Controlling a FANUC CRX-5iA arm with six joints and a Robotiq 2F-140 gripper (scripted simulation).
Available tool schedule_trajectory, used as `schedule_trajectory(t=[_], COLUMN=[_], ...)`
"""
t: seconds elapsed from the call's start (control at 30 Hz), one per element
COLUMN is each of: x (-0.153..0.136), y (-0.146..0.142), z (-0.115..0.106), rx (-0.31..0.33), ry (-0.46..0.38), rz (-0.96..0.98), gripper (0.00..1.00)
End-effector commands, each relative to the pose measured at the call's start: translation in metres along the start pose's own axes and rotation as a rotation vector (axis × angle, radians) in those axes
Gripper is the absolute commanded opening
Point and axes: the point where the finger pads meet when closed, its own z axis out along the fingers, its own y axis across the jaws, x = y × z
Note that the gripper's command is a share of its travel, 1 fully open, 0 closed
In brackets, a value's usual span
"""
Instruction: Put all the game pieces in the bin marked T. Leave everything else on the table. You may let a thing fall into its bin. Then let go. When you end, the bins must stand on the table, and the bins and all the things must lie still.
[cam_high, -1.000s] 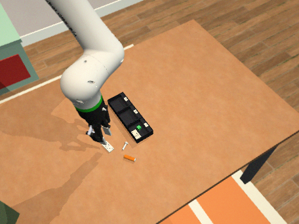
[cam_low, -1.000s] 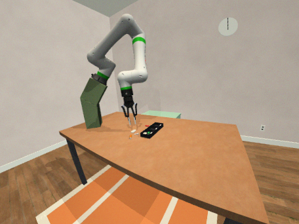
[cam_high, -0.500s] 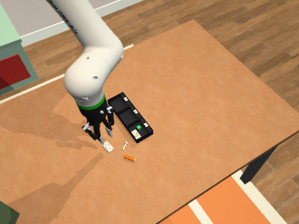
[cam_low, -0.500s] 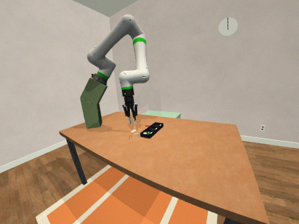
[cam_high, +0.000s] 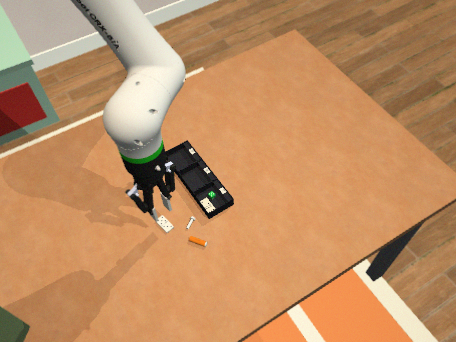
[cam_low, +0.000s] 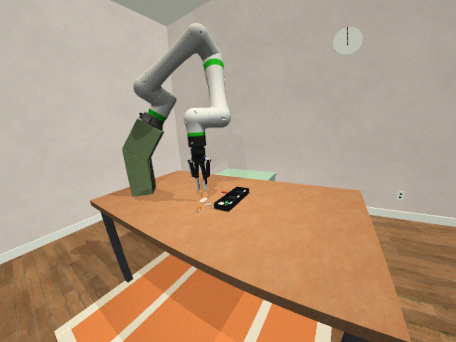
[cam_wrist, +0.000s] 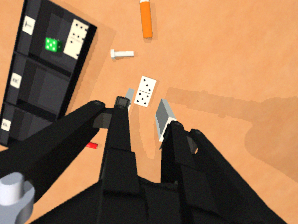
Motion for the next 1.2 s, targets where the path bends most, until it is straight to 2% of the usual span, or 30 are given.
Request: schedule_trajectory(t=[0.0,0.5,0.93,1.17], x=[0.0,0.0,0.0,0.0], y=[0.0,0.0,0.0,0.0], z=[0.0,0.0,0.052,0.059], rx=[0.0,0.0,0.0,0.0], ry=[0.0,0.0,0.0,0.0], rz=[0.0,0.0,0.0,0.0], gripper=[0.25,0.25,0.25,0.25])
